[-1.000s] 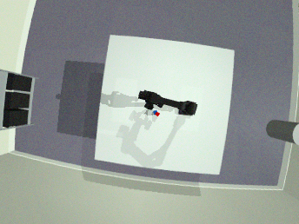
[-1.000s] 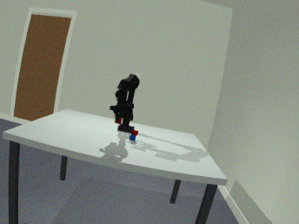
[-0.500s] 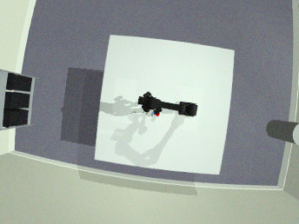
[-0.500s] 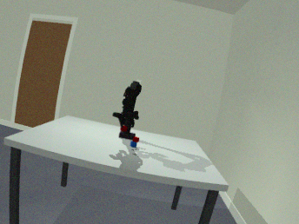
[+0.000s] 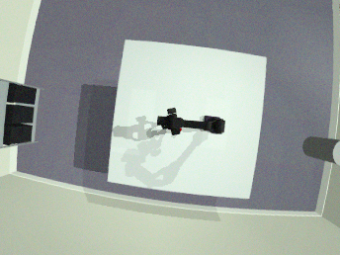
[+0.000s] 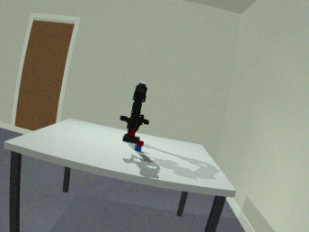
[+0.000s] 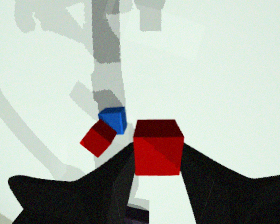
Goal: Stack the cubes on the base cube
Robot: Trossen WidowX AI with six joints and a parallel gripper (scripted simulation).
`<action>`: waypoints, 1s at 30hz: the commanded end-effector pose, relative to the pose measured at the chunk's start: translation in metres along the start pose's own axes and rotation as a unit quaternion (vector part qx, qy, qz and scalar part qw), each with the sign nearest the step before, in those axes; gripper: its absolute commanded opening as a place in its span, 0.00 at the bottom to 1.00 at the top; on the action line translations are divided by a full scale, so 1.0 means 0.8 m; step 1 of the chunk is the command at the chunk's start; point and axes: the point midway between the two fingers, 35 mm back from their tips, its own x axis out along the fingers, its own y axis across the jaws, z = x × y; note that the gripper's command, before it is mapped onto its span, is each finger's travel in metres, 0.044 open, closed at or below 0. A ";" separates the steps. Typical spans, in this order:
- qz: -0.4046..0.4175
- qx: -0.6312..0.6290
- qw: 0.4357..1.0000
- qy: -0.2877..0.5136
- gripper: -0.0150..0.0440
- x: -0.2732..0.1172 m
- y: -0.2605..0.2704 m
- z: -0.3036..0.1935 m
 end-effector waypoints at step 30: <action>0.000 0.349 0.937 0.003 0.43 0.013 0.062 -0.001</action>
